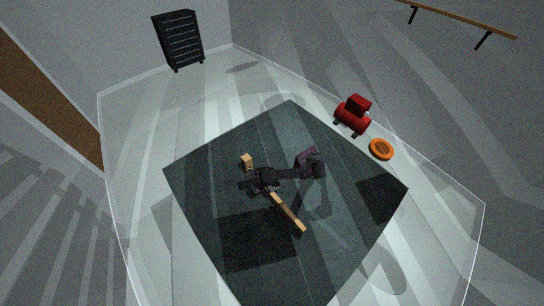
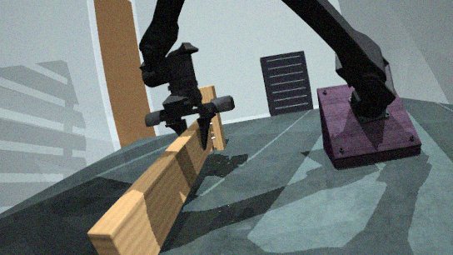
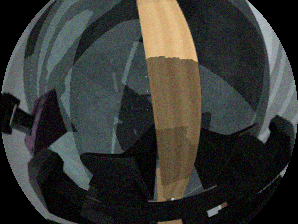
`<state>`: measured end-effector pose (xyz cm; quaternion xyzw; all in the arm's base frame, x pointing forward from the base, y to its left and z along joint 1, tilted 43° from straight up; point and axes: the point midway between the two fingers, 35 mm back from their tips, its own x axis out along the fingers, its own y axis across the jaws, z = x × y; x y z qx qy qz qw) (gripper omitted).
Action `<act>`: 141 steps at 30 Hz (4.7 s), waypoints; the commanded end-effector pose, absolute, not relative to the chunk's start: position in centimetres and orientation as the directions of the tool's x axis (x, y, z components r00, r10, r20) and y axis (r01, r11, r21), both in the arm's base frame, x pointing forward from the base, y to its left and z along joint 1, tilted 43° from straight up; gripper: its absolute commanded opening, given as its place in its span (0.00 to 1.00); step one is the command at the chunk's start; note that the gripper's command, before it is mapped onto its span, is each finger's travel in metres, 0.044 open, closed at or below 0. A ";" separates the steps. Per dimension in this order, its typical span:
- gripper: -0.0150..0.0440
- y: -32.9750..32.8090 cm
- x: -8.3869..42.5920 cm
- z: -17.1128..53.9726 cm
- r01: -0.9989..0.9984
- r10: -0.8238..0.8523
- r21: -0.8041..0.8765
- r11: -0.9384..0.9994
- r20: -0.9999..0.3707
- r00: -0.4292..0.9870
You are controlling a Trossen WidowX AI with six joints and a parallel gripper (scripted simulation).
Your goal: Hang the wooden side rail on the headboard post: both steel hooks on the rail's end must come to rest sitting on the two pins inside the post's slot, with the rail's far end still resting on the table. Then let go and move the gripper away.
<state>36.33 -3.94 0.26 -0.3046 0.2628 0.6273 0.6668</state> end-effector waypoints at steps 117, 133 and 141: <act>0.25 -5.4 36.4 -0.5 -0.996 0.671 -0.082 0.037 -0.736 0.086; 0.25 -5.5 36.5 -0.7 -0.996 0.671 -0.082 0.037 -0.736 0.086; 0.25 -5.6 36.5 -0.7 -0.996 0.671 -0.082 0.037 -0.736 0.086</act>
